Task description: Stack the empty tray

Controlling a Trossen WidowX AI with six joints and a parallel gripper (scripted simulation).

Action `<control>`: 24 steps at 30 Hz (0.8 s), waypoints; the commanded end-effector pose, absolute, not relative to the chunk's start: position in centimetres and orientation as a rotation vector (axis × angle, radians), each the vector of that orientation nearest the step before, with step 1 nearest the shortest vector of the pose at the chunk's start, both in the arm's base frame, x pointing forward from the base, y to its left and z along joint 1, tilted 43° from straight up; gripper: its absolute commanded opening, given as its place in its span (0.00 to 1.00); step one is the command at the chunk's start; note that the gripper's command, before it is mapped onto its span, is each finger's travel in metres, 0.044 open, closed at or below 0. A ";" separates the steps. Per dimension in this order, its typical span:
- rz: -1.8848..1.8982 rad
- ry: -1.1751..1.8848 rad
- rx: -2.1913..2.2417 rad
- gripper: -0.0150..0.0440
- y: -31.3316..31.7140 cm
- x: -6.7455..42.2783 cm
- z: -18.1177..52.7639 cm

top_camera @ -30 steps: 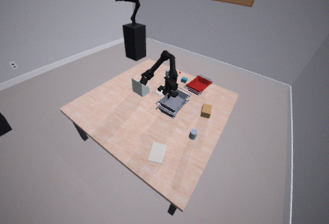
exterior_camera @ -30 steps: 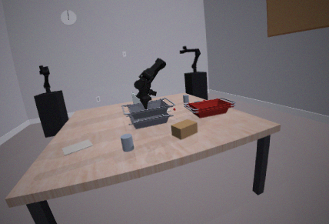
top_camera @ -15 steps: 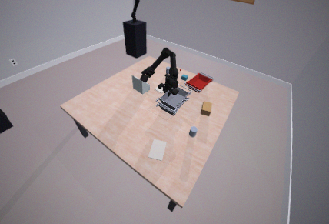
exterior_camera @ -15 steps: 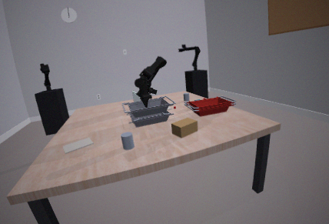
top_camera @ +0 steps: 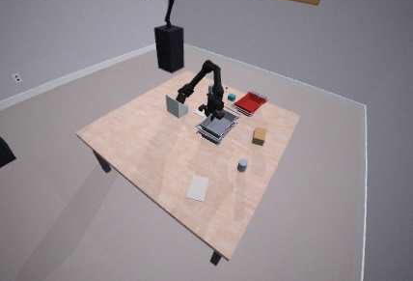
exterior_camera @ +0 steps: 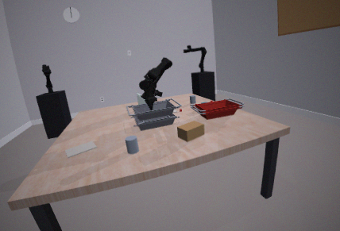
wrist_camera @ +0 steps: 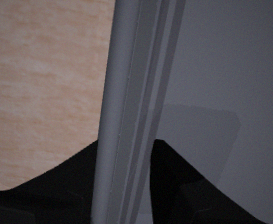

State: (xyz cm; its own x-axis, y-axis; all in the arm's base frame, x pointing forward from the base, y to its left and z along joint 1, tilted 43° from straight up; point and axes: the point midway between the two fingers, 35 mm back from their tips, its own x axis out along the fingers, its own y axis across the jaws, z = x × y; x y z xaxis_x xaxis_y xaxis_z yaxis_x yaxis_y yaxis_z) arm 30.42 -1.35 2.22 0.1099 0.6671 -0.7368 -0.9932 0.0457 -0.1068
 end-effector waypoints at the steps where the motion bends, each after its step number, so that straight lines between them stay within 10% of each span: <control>1: 1.411 0.603 -0.695 0.25 -0.7 29.7 1.8; 18: 1.411 0.603 -0.695 0.25 -0.7 29.7 1.8; 24: 1.411 0.603 -0.695 0.40 -0.7 29.7 1.8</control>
